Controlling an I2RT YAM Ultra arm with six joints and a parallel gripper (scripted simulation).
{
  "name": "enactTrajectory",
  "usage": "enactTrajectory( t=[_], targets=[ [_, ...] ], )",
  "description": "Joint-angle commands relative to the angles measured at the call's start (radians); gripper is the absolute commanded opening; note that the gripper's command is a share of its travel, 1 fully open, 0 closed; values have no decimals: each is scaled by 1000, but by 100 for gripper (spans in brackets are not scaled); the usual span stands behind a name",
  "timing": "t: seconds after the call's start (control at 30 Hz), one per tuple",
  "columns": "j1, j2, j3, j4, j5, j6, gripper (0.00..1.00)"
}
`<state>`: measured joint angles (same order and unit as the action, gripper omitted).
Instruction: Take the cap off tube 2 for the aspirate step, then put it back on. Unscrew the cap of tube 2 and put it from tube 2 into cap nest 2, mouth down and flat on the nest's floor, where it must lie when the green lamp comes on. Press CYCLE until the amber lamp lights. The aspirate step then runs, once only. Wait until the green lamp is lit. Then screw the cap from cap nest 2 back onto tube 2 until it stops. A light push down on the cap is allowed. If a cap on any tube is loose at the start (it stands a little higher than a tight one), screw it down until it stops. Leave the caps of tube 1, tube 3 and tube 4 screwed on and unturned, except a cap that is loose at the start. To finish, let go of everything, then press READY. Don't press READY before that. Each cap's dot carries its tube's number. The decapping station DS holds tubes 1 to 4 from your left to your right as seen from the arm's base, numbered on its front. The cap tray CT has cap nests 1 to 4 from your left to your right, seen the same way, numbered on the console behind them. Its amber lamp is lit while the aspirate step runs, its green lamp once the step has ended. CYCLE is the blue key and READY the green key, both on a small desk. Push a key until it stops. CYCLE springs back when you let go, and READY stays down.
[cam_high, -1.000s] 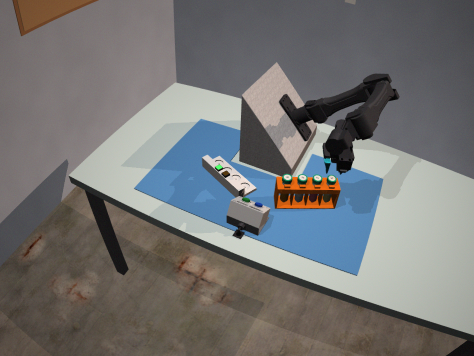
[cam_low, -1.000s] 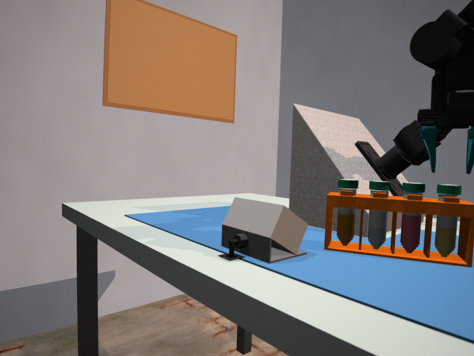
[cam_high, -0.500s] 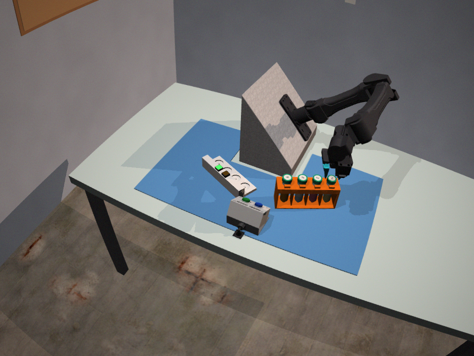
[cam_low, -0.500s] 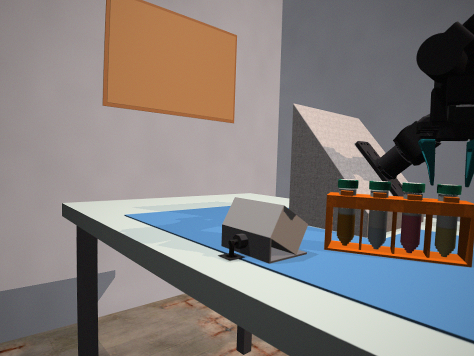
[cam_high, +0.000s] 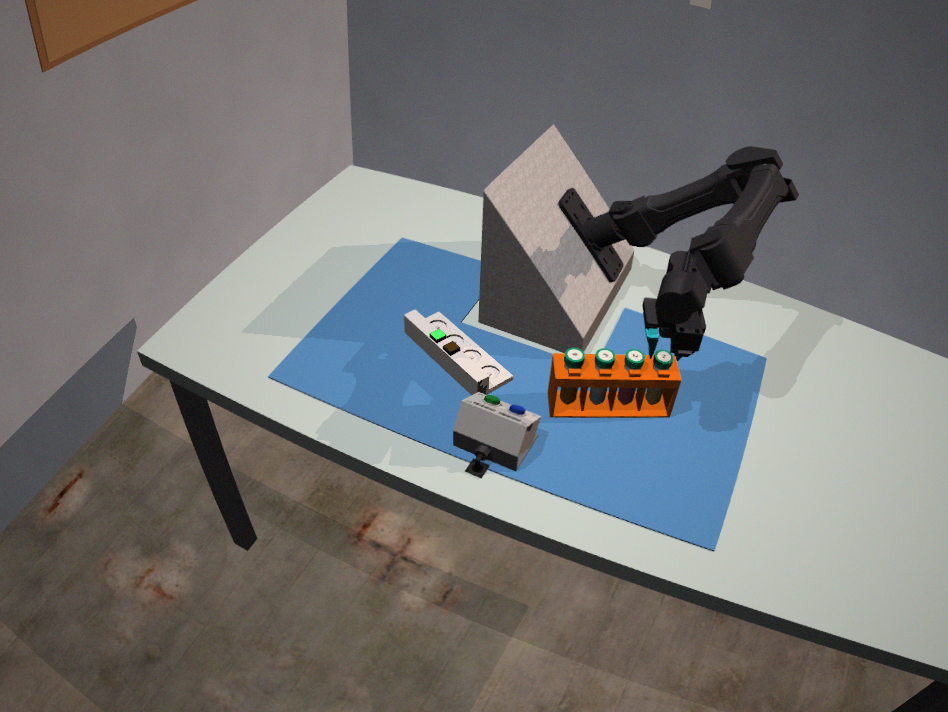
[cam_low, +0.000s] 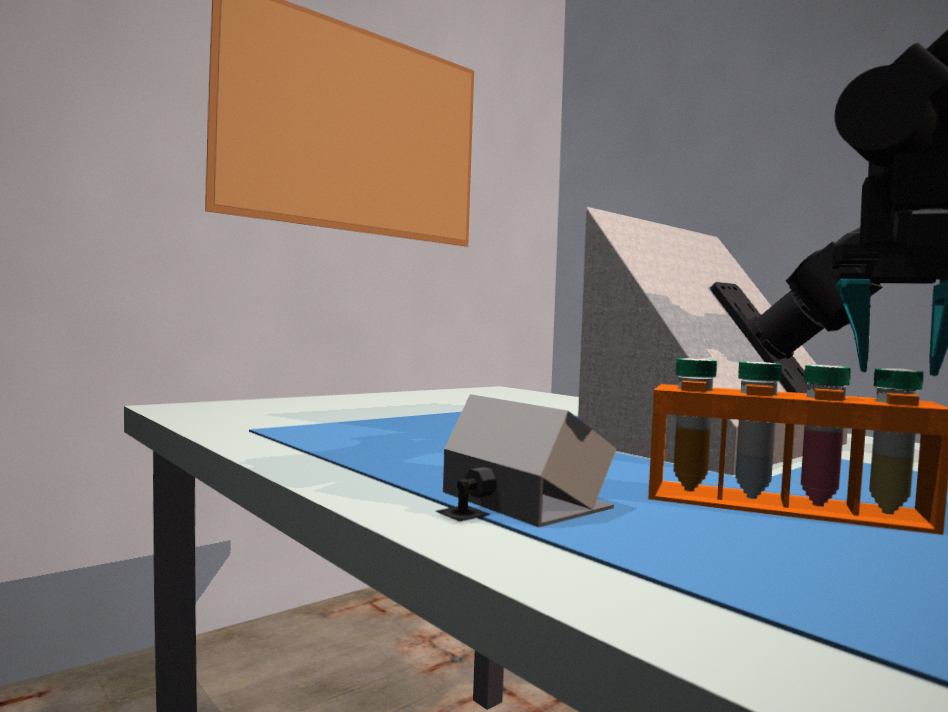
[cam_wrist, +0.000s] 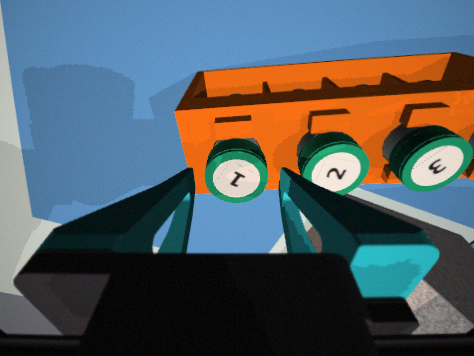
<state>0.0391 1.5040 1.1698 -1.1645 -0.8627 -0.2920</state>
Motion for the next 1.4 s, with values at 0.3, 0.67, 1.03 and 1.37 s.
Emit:
enactTrajectory(
  t=[0.3, 0.67, 1.03, 1.37],
  targets=[
    [12, -1, -8, 42, 2, 30, 49],
    [21, 0, -16, 60, 3, 43, 49],
    [21, -1, -16, 60, 3, 44, 0],
    [20, 0, -15, 59, 3, 142, 0]
  ],
)
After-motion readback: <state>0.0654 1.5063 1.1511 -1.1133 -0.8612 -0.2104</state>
